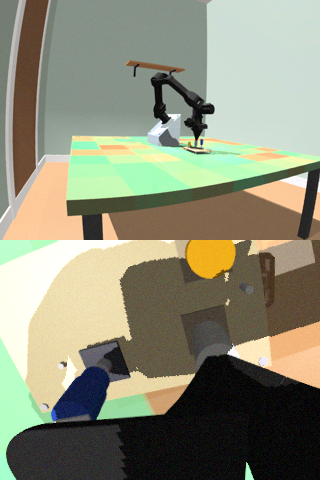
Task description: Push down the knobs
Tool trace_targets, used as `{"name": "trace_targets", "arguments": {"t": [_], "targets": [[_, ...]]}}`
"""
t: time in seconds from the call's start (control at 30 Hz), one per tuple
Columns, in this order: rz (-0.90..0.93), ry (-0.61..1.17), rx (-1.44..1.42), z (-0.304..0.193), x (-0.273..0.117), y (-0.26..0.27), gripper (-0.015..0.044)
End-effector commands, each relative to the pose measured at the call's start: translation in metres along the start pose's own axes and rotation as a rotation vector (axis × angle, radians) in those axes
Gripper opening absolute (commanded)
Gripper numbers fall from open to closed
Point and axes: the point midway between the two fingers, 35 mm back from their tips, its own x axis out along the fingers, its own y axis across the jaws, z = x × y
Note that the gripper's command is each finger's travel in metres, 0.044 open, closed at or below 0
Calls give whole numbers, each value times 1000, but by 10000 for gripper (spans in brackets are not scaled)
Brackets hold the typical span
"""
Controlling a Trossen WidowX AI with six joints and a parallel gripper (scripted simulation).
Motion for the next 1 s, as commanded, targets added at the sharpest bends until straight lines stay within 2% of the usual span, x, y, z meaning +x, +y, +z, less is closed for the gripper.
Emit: {"name": "trace_targets", "arguments": {"t": [0.0, 0.8, 0.97], "targets": [[-18, -5, 28, 2, 15, 1, 0], [-18, -4, 28, 1, -21, 2, 0], [-16, -7, 21, 1, -16, 2, 131]]}}
